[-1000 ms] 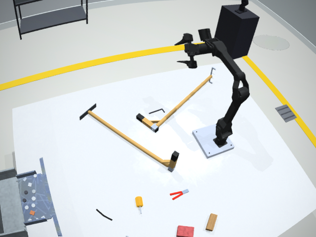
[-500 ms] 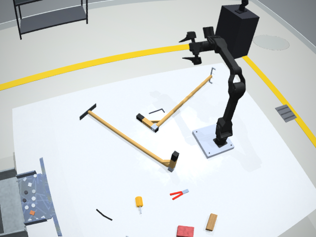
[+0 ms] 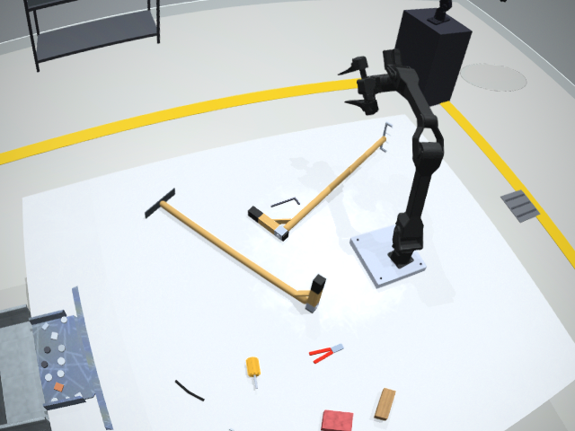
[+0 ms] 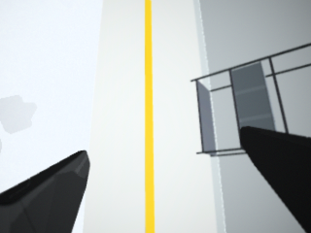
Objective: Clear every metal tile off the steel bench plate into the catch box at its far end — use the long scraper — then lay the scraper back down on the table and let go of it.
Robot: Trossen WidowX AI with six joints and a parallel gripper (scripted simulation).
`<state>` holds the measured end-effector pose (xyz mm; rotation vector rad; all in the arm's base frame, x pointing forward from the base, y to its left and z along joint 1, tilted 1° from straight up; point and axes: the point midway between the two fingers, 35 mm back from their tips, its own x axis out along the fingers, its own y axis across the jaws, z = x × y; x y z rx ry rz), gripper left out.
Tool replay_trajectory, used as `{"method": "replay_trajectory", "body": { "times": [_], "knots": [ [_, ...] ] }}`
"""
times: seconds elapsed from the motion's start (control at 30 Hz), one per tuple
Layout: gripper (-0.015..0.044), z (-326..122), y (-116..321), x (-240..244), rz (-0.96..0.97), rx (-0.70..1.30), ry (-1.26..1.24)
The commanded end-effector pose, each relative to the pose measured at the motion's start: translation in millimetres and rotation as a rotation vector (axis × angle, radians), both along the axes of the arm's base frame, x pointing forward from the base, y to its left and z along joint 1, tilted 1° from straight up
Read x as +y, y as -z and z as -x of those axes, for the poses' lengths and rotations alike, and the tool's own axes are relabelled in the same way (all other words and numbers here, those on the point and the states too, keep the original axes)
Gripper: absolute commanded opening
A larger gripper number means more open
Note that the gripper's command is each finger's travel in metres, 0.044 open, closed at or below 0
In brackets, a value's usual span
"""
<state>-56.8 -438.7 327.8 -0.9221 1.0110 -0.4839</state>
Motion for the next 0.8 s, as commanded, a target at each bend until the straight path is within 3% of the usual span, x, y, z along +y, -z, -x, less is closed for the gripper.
{"method": "replay_trajectory", "body": {
  "times": [0.0, 0.77],
  "knots": [
    [0.044, 5.6, 1.1, -2.7, 0.014, 0.01, -0.015],
    [0.044, 0.2, 0.2, 0.0, 0.014, 0.01, -0.015]
  ]
}}
